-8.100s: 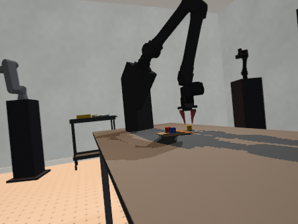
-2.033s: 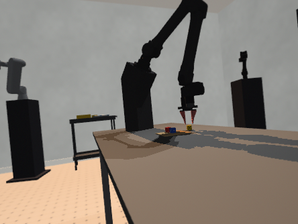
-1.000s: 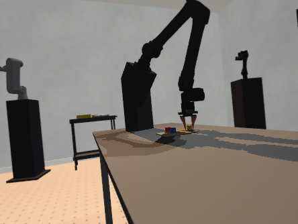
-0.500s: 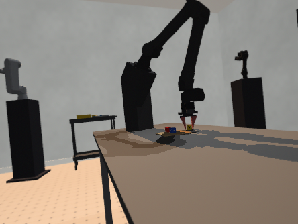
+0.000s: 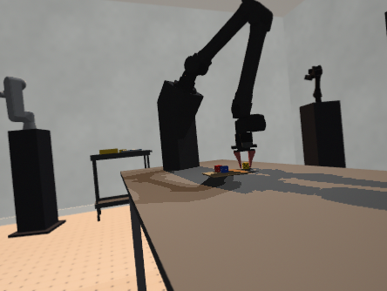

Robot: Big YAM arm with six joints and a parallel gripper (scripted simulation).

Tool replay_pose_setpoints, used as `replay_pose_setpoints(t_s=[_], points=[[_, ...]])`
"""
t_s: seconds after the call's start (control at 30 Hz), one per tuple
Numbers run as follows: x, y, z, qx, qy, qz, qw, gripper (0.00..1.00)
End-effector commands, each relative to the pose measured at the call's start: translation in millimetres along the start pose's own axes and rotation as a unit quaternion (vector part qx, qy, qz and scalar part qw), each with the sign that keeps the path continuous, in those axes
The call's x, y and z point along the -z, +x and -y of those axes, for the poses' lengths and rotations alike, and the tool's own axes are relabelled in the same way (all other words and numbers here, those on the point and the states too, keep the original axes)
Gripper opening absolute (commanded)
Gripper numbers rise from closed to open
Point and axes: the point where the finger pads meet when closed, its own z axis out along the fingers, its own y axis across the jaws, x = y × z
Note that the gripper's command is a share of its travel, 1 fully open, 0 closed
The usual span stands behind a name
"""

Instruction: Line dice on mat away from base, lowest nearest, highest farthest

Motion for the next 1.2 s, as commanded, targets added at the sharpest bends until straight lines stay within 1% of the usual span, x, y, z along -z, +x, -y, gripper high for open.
replay_pose_setpoints(t_s=[0.0,0.1,0.13,1.17], points=[[1.4,1.3,-7.7,0.0,-0.006,0.003,1.0,0.39],[1.4,1.3,-7.7,0.0,-0.006,0.003,1.0,0.39],[1.4,1.3,-7.7,0.0,-0.006,0.003,1.0,0.2],[1.4,1.3,-7.7,0.001,-0.006,0.003,1.0,0.2]])
